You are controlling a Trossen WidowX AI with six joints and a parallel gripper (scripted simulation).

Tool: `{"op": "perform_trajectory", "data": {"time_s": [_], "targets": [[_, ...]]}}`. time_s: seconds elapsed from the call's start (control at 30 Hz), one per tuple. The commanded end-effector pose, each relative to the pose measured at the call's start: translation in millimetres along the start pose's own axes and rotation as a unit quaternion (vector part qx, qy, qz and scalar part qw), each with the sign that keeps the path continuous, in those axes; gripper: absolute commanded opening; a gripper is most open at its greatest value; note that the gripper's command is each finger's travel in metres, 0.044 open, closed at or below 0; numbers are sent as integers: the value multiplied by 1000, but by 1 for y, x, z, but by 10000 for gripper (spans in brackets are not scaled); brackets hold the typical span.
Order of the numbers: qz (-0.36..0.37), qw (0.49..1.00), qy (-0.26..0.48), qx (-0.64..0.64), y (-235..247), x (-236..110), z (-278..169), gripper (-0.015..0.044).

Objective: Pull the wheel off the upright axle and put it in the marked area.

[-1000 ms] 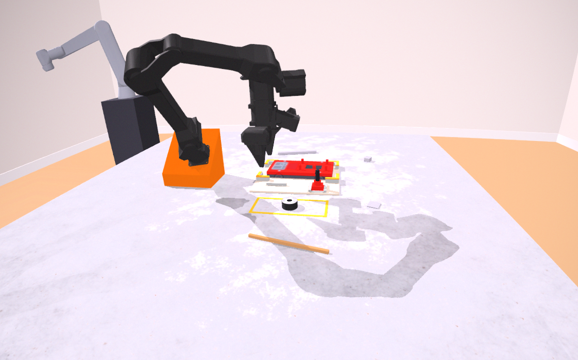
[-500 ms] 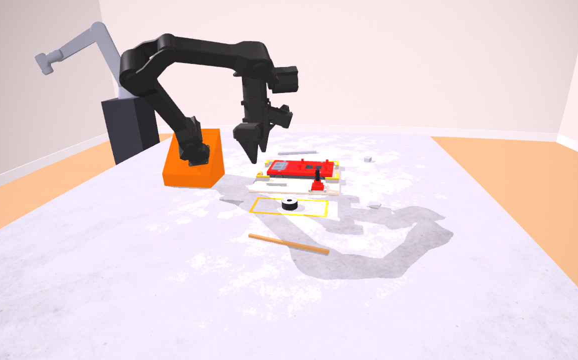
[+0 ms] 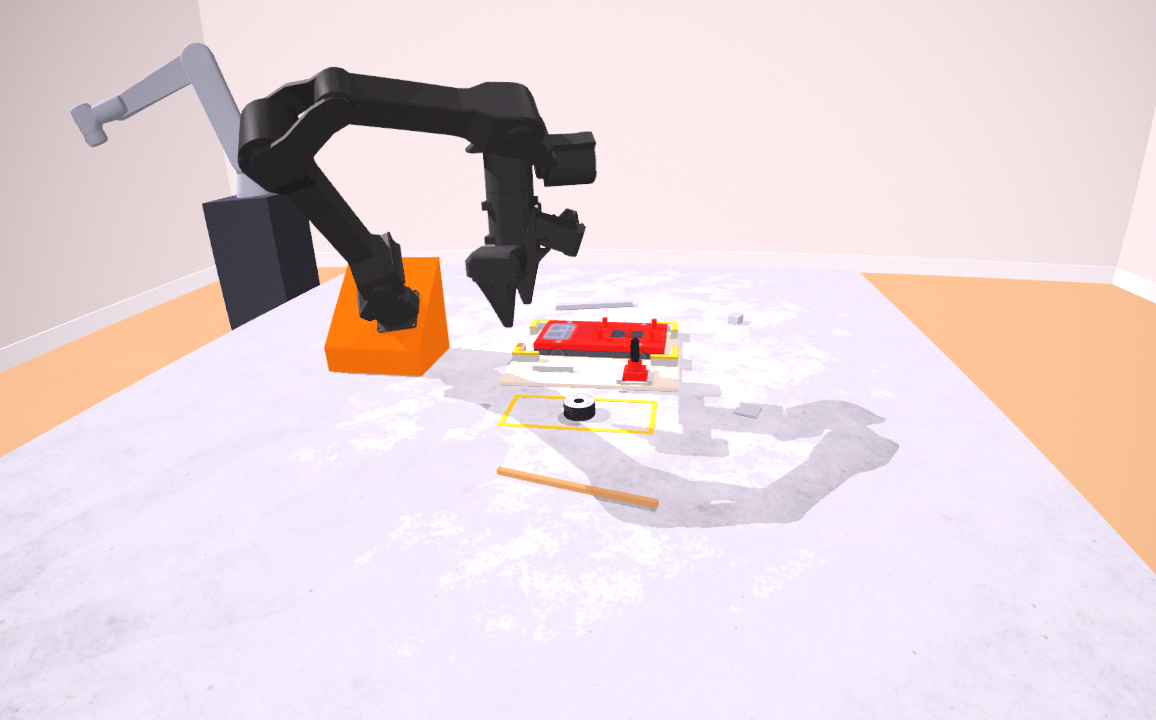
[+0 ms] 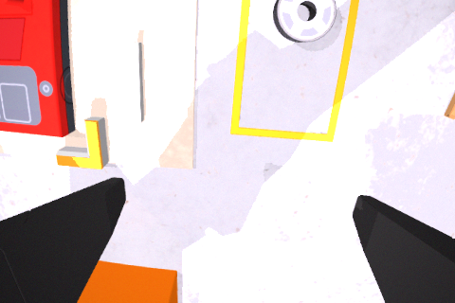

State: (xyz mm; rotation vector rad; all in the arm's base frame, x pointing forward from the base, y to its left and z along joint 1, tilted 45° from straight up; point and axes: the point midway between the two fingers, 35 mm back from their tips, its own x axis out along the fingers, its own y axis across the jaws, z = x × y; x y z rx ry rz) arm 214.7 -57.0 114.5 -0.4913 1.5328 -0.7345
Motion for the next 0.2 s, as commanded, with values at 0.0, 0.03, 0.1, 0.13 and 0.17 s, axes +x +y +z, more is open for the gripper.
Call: {"op": "perform_trajectory", "data": {"time_s": [0.0, 0.03, 0.1, 0.13, 0.17], "targets": [[3, 1000, 1, 3, 0, 0, -1, 440], [3, 1000, 1, 3, 0, 0, -1, 440], [3, 1000, 1, 3, 0, 0, -1, 440], [3, 1000, 1, 3, 0, 0, -1, 440], [3, 1000, 1, 3, 0, 0, -1, 440]]}}
